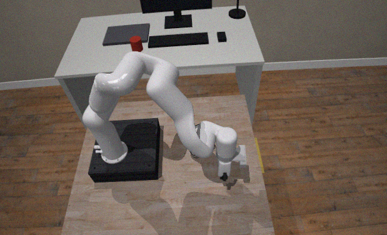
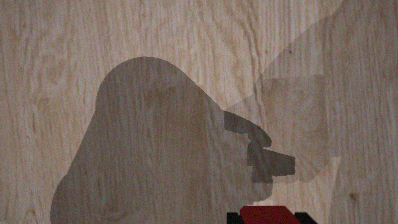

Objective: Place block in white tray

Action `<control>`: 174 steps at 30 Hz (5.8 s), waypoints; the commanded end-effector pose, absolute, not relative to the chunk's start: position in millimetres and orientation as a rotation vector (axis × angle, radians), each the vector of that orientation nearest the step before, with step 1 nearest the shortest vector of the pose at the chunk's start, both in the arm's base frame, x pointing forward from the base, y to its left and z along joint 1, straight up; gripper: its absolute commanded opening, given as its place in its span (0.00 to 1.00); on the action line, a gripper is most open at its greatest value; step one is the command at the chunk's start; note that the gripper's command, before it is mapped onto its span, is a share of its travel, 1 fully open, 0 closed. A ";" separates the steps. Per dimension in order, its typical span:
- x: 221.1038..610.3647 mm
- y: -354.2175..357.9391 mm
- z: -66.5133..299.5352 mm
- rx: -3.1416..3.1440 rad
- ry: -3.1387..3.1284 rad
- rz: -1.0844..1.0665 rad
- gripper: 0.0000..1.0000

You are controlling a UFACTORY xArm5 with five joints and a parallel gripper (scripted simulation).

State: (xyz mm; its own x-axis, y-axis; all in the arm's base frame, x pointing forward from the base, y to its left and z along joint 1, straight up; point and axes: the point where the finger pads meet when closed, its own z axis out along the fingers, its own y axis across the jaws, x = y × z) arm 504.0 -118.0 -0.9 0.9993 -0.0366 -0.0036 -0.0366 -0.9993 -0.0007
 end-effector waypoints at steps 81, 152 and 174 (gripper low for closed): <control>386.8 116.8 -51.0 -3.140 0.057 -0.004 0.00; 386.8 117.0 -58.1 -3.140 0.057 -0.004 0.47; 386.8 117.0 -57.8 -3.140 0.057 -0.004 0.47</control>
State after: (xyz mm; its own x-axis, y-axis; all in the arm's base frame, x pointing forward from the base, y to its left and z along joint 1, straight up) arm 385.7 116.7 -58.9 0.9993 -0.0366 -0.0002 -0.0366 -0.9993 0.0001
